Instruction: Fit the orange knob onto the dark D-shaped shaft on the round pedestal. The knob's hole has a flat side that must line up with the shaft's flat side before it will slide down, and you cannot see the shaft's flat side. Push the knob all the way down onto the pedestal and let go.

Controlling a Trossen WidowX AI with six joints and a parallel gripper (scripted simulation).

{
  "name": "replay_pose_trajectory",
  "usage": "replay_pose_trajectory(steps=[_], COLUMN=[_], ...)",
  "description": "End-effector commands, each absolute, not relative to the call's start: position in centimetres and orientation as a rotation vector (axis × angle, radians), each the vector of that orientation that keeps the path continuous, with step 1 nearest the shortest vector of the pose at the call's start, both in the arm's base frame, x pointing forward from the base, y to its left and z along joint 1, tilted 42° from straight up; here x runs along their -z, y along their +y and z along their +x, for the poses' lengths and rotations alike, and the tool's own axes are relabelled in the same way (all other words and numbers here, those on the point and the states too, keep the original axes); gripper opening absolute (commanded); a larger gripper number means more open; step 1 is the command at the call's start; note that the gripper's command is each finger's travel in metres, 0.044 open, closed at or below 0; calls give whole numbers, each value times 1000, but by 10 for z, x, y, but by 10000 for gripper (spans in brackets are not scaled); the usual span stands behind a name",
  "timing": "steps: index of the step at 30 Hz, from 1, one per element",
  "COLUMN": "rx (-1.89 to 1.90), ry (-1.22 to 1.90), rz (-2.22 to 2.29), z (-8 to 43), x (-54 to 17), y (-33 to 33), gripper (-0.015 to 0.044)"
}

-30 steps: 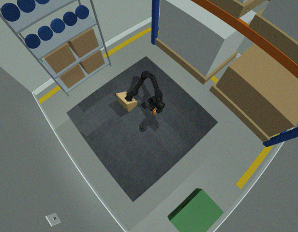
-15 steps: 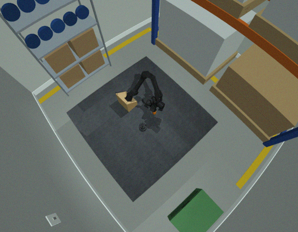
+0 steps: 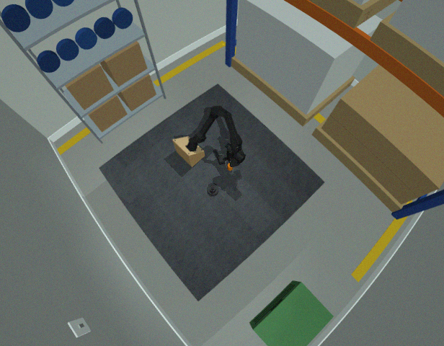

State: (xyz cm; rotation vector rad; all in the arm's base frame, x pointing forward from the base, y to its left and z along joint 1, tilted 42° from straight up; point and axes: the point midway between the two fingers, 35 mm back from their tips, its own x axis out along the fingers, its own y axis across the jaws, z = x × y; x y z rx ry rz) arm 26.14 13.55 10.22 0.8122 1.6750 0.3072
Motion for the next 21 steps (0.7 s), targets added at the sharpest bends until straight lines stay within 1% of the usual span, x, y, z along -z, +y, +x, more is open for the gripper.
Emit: replay_pose_trajectory(steps=[1,11,15,21], rx=[-557,-557,-558,-558], ry=[1575,1575,1574,1574], rz=[587,587,588,588], z=[261,261,259,259], x=[-103,-103,-79,-76], y=[136,136,158,160], gripper=[440,440,440,440])
